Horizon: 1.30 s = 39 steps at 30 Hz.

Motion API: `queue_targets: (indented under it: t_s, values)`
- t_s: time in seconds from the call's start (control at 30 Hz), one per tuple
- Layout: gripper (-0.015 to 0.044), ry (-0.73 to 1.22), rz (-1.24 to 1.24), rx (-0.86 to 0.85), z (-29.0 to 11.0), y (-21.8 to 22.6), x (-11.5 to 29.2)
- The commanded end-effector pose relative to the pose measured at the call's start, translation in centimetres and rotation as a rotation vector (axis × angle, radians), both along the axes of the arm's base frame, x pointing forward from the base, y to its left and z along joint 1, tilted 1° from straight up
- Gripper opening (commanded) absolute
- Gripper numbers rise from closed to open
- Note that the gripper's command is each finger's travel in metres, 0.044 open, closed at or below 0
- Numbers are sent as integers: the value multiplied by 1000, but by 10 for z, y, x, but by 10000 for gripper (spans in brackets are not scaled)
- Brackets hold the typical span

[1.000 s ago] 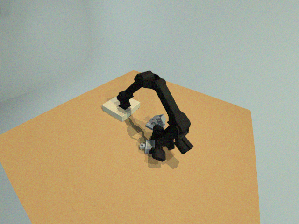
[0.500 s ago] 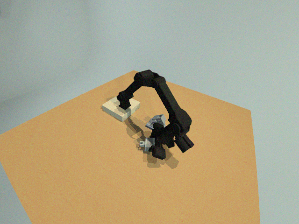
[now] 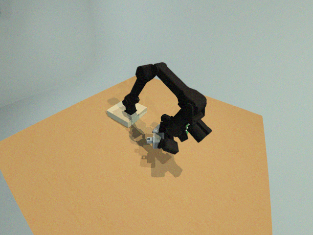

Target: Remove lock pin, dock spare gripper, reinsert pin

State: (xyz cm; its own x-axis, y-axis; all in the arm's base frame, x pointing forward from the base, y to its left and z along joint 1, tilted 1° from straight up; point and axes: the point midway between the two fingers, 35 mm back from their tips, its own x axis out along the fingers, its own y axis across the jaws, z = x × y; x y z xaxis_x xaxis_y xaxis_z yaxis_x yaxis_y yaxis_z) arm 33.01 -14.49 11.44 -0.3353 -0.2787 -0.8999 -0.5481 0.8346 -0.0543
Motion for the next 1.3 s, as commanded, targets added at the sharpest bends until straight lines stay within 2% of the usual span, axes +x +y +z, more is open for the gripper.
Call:
queue_targets:
  t_s: [0.0,0.3,0.73,1.27]
  values:
    - [0,0,0,0,0,0,0]
    - [0,5,9,15,0,1,-2]
    - [0,52,174,303,-7,16,-32]
    - [0,8,394,646,-9,41,-64]
